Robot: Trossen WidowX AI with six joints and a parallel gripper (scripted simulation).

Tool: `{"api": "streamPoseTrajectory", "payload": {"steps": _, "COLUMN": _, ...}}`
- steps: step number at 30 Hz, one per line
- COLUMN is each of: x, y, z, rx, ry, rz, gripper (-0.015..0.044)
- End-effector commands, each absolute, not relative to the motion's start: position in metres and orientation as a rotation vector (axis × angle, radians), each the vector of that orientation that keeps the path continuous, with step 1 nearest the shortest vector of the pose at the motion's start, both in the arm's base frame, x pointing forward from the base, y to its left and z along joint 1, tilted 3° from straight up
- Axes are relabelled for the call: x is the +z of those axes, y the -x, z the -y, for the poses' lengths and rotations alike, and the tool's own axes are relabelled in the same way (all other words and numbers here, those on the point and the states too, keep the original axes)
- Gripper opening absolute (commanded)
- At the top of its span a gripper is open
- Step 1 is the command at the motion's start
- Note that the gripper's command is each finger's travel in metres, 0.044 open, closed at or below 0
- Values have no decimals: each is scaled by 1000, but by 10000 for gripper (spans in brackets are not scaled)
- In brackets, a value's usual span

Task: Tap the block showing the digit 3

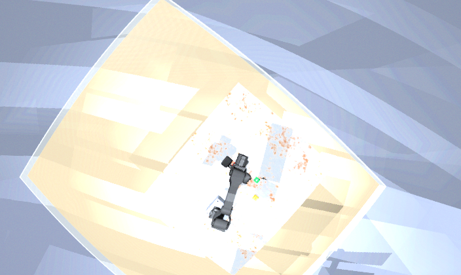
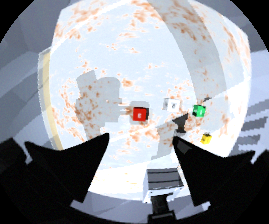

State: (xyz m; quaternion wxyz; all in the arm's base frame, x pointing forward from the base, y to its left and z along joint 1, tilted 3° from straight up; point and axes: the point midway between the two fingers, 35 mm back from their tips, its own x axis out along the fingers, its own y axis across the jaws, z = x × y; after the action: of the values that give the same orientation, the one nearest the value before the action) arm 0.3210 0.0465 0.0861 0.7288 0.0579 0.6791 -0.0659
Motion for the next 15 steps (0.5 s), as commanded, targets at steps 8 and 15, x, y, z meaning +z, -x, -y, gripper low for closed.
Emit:
{"api": "streamPoseTrajectory", "payload": {"steps": 8, "x": 7, "y": -327, "z": -44, "rx": -151, "ry": -129, "rz": -1492, "gripper": 164}}
{"api": "streamPoseTrajectory", "payload": {"steps": 15, "x": 7, "y": -327, "z": -44, "rx": -151, "ry": -129, "rz": -1492, "gripper": 20}}
